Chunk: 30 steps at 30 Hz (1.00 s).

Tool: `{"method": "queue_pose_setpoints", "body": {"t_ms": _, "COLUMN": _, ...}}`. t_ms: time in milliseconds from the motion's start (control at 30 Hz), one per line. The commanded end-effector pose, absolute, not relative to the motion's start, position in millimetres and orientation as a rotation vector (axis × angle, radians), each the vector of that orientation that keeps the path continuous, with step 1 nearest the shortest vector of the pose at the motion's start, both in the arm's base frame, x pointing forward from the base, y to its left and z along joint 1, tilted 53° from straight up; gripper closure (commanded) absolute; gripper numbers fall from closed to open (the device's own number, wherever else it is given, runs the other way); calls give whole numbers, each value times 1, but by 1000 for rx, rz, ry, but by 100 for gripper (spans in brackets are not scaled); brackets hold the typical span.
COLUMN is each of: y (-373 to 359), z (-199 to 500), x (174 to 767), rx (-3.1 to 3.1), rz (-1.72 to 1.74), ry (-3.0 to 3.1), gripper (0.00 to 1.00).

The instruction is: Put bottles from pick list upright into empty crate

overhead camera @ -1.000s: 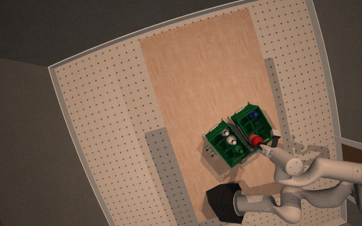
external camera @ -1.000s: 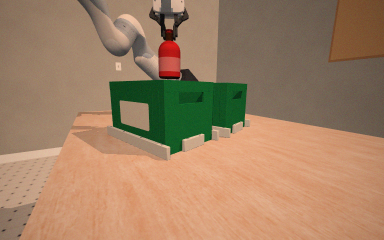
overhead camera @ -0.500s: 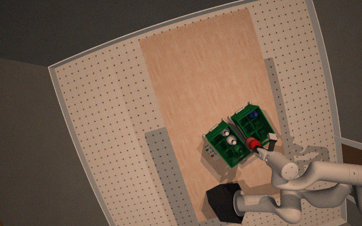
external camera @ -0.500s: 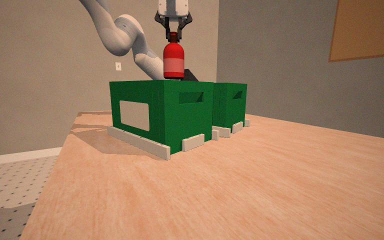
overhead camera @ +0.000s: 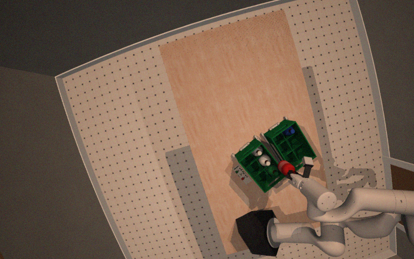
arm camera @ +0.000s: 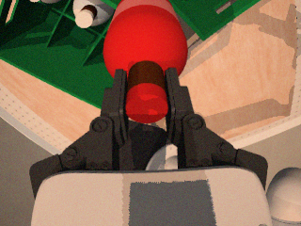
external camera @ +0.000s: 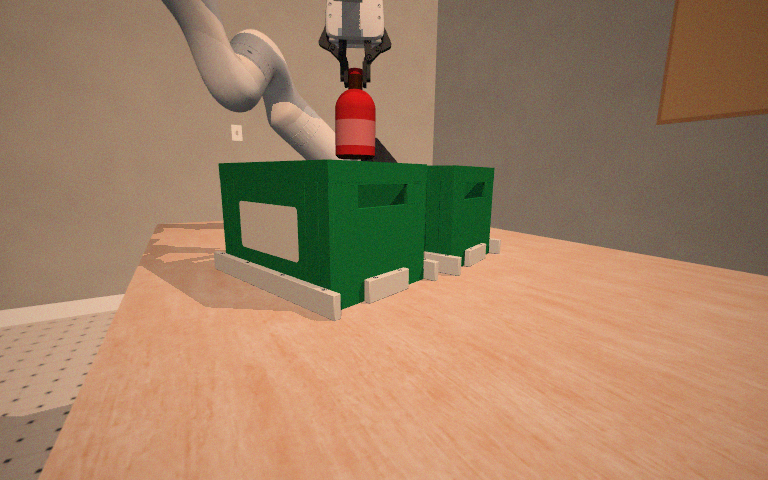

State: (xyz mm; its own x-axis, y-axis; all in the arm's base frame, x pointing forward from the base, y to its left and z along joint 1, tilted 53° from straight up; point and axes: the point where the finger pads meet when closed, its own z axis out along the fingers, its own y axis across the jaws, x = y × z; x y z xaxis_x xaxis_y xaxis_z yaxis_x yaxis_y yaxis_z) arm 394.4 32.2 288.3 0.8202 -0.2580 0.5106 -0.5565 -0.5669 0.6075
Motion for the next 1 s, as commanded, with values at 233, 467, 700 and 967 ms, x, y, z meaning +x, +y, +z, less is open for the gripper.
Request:
{"method": "queue_pose_setpoints", "body": {"t_ms": 233, "y": 43, "z": 274, "x": 386, "rx": 2188, "rz": 471, "ry": -595, "gripper": 100}}
{"method": "queue_pose_setpoints", "body": {"t_ms": 467, "y": 50, "z": 263, "x": 380, "rx": 2188, "rz": 471, "ry": -595, "gripper": 100}}
{"method": "queue_pose_setpoints", "body": {"t_ms": 700, "y": 55, "z": 256, "x": 375, "rx": 2188, "rz": 471, "ry": -595, "gripper": 100}}
{"method": "queue_pose_setpoints", "body": {"t_ms": 967, "y": 63, "z": 244, "x": 368, "rx": 2188, "rz": 471, "ry": -595, "gripper": 100}}
